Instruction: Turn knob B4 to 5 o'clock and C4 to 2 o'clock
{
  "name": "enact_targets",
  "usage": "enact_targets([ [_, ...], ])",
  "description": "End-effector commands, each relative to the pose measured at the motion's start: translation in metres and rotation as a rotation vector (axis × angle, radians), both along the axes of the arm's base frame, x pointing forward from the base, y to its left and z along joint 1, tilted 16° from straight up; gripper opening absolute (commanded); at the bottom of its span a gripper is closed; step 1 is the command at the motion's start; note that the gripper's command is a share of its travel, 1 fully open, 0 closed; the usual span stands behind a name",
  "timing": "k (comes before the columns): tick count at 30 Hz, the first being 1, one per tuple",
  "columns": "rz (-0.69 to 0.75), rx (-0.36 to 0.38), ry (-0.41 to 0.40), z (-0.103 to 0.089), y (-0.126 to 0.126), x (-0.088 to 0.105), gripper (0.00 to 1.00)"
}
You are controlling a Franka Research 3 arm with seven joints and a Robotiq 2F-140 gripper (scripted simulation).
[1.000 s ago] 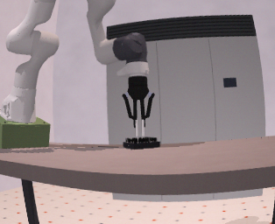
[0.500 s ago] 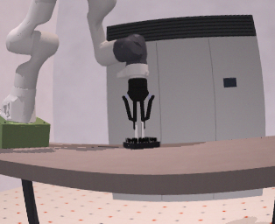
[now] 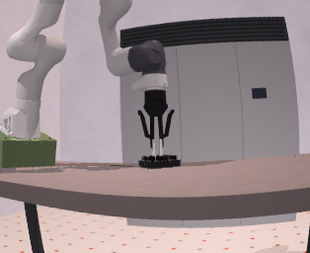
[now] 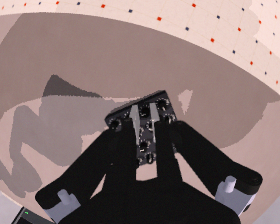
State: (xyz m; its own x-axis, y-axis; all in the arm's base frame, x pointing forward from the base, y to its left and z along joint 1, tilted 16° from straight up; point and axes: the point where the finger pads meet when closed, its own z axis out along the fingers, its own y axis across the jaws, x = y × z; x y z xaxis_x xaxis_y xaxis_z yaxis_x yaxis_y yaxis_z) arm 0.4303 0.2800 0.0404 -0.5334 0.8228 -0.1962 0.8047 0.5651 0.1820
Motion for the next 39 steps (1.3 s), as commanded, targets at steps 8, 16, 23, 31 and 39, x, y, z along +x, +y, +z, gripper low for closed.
enact_targets([
  [8, -0.008, 0.007, -0.002, 0.0002, 0.0016, 0.0006, 0.12],
  [16, -0.008, 0.007, -0.002, 0.0002, 0.0016, 0.0006, 0.12],
  [23, -0.008, 0.007, -0.002, 0.0002, 0.0016, 0.0006, 0.12],
  [31, -0.008, 0.007, -0.002, 0.0002, 0.0016, 0.0006, 0.12],
  [39, -0.008, 0.007, -0.002, 0.0002, 0.0016, 0.0006, 0.05],
])
